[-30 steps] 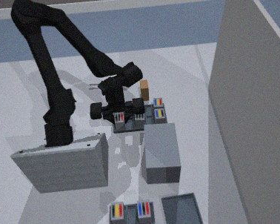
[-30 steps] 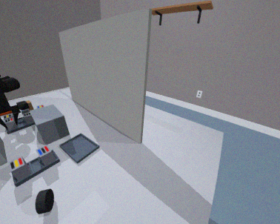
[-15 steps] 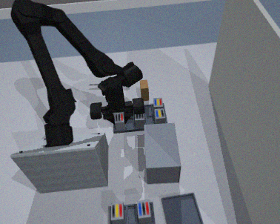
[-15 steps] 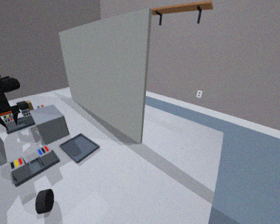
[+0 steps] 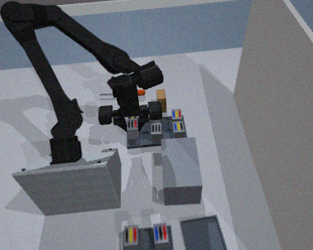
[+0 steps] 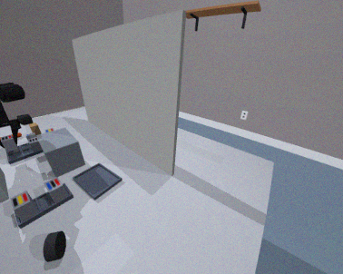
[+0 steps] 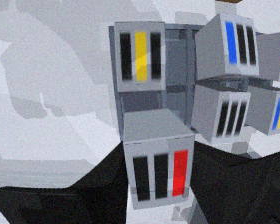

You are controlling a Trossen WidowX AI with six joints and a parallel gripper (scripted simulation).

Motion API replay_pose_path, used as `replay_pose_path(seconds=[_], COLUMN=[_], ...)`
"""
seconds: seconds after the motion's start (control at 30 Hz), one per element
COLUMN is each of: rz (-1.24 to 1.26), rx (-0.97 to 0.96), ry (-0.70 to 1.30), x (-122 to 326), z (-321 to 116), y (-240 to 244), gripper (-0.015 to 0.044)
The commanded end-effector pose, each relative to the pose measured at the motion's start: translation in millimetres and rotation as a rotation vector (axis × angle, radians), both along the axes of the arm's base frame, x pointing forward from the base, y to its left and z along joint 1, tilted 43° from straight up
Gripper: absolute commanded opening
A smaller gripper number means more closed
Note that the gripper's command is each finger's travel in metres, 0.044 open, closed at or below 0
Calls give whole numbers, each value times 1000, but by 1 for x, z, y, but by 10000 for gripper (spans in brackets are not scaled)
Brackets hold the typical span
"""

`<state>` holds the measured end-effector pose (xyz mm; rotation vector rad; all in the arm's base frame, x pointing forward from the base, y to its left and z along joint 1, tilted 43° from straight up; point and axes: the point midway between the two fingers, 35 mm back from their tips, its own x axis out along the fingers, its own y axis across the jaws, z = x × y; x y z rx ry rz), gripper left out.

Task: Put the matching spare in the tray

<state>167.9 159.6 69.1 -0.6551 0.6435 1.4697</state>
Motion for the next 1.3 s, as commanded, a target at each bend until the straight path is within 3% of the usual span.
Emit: replay_pose_path(seconds=[0.0,0.6,1.27], rz=[1,-6,-2], rx=[13,9,14], ry=[-21,-7,-18], x=[1,-3,-10], z=[18,29,85], y=[-10,-24,-69], gripper=[0,0,0])
